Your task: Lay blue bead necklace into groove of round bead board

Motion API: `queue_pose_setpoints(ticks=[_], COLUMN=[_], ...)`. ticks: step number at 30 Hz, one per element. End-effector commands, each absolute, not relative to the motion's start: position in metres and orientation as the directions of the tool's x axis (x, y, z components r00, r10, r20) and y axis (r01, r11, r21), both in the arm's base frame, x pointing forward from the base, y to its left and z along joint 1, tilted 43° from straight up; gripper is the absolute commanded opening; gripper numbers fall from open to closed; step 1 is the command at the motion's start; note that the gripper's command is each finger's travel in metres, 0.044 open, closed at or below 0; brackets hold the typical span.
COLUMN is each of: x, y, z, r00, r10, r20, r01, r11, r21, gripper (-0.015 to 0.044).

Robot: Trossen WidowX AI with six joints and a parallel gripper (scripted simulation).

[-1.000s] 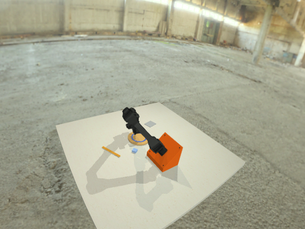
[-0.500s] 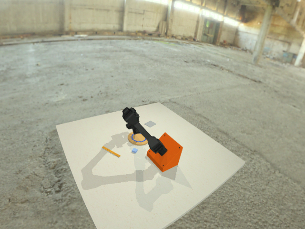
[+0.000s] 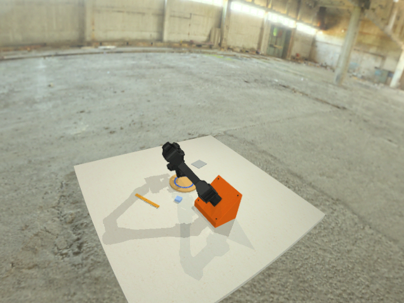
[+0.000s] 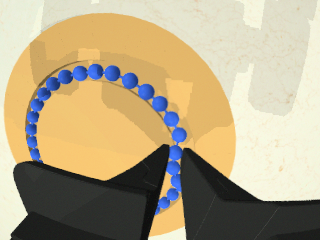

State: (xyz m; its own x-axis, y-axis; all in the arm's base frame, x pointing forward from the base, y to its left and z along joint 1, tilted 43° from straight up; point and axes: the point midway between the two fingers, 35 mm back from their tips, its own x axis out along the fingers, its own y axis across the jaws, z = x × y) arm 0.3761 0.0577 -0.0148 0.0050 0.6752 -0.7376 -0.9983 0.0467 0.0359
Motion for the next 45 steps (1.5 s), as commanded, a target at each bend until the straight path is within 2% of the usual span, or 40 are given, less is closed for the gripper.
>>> queue_pose_setpoints(ticks=[1,28,45], x=[0.376,0.384,0.384], y=[0.058,0.059,0.056], z=[-0.015,-0.016,-0.013], r00=[0.006,0.001,0.001], r10=[0.675,0.678,0.678], r20=[-0.738,-0.735,-0.735], r01=[-0.998,-0.998,-0.998], r11=[0.047,0.047,0.048], r21=[0.035,0.043,0.043], gripper=[0.0,0.0,0.044])
